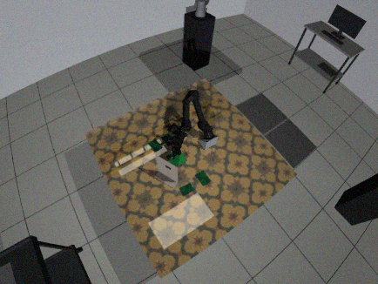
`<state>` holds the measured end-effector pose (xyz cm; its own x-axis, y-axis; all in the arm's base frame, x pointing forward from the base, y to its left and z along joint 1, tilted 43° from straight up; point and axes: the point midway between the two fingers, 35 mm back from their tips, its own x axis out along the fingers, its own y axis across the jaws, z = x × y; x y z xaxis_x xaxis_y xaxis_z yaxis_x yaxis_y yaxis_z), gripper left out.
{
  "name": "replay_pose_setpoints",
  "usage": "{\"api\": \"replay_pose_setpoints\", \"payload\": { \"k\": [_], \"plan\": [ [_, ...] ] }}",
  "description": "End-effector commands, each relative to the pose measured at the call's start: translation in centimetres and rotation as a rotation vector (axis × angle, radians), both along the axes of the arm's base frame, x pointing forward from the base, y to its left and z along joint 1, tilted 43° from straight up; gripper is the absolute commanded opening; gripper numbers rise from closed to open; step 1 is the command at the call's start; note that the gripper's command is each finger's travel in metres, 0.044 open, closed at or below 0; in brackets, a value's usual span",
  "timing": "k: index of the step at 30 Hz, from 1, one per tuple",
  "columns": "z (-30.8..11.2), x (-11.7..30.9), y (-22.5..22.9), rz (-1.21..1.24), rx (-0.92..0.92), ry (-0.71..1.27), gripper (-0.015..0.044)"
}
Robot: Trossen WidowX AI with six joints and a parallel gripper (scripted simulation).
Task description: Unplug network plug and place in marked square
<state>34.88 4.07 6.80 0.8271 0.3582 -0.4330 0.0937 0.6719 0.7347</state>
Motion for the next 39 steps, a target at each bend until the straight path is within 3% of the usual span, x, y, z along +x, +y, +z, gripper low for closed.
{"api": "replay_pose_setpoints", "payload": {
  "k": [1,29,39],
  "plan": [
    [0.1,-0.3,0.0,0.005,-0.001,-0.002,0.0],
    [4.8,-2.0,4.1,0.005,0.003,-0.002,0.0],
    [2.5,-1.8,2.6,-0.163,0.005,0.116,0.0]
  ]
}}
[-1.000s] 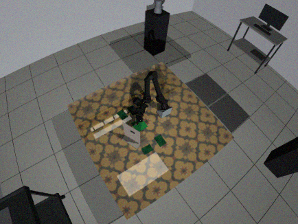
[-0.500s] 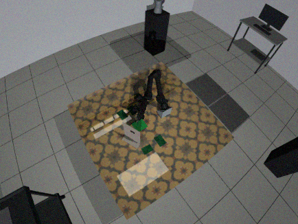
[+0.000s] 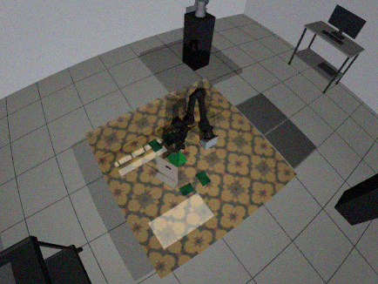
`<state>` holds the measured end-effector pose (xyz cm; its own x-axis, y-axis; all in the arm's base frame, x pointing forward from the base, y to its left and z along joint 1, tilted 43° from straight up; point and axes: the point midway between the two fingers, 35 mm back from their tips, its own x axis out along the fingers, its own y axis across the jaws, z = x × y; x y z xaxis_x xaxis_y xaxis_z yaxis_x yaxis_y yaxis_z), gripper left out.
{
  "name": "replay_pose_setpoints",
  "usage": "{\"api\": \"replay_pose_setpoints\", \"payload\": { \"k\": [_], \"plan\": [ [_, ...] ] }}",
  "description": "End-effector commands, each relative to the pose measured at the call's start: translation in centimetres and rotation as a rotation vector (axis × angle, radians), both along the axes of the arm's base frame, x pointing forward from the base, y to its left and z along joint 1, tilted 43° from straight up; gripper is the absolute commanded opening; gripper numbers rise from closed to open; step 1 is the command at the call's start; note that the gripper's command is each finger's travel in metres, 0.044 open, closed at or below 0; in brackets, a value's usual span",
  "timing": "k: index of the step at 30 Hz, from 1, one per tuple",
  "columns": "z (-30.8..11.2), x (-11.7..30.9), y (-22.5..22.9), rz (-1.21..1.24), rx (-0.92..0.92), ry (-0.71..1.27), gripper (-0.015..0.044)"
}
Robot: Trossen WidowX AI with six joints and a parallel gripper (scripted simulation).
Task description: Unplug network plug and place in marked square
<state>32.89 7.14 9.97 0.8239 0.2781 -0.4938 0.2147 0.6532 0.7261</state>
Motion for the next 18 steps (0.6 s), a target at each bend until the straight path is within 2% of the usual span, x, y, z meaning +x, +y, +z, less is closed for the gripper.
{"api": "replay_pose_setpoints", "payload": {
  "k": [1,18],
  "plan": [
    [-1.1,0.2,-0.7,-0.09,-0.001,0.057,0.0],
    [-5.6,-1.3,-5.0,-0.534,-0.077,0.246,0.0]
  ]
}}
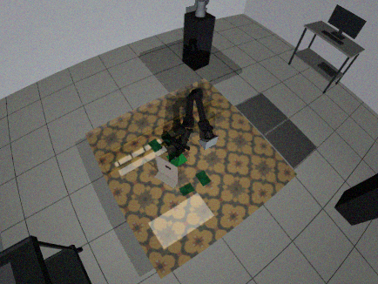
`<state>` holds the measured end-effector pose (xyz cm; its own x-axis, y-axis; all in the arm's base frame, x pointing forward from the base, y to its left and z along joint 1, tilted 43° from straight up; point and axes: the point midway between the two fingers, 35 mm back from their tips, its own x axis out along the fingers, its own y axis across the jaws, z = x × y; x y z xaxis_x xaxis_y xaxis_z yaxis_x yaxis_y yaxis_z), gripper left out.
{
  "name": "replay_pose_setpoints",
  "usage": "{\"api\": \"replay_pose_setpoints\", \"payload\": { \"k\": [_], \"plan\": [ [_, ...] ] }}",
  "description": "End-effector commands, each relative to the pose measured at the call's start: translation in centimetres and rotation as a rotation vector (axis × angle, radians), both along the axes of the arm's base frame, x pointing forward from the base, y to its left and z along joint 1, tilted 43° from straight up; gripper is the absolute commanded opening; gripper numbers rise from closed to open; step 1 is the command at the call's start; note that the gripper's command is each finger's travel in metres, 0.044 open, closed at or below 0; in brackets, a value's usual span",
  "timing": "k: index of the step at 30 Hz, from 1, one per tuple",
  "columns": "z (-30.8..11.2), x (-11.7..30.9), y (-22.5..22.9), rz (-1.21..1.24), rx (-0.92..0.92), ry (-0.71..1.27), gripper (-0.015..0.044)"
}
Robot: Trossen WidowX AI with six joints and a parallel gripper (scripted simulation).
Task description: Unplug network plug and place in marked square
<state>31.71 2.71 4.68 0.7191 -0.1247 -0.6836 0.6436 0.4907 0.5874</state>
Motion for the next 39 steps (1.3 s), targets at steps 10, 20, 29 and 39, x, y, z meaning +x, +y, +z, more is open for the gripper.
{"api": "replay_pose_setpoints", "payload": {
  "k": [10,20,29,39],
  "plan": [
    [-1.5,-1.6,-3.1,-0.304,-0.131,0.055,0.0],
    [-1.5,-3.2,-5.3,-0.505,-0.274,0.032,0.0],
    [-1.7,-3.4,-5.8,-0.532,-0.297,0.024,0.0],
    [-2.7,-3.4,-6.5,-0.532,-0.295,0.027,0.0]
  ]
}}
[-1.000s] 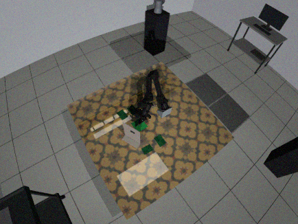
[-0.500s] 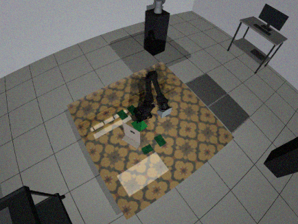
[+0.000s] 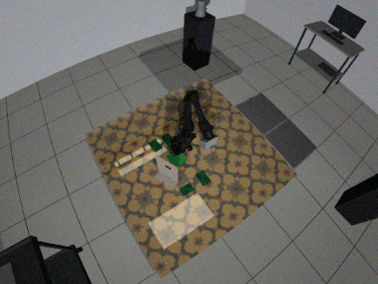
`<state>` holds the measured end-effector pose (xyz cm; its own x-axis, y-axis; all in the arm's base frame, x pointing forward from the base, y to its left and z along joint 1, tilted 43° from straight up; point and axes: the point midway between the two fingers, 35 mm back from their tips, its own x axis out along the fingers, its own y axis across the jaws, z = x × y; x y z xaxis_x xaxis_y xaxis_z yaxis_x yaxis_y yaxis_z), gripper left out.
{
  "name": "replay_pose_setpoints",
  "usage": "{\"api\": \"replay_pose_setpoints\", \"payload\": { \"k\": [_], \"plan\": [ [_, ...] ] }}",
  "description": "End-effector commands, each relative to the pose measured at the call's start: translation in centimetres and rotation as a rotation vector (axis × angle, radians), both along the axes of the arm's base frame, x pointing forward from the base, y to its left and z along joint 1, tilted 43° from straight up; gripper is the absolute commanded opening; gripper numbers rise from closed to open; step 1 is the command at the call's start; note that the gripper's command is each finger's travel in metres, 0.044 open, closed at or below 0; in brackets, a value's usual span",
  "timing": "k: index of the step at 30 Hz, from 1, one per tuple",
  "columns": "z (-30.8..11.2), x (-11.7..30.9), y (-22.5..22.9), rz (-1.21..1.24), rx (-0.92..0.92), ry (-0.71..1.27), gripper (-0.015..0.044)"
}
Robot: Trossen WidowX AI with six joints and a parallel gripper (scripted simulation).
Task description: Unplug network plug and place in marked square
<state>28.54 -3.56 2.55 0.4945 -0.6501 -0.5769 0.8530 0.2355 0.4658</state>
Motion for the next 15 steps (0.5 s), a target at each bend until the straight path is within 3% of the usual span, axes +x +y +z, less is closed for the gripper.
{"api": "replay_pose_setpoints", "payload": {
  "k": [1,15],
  "plan": [
    [-0.6,-0.2,-0.4,0.002,0.0,0.012,0.0],
    [-1.9,-0.3,-1.5,0.002,0.0,0.013,0.0]
  ]
}}
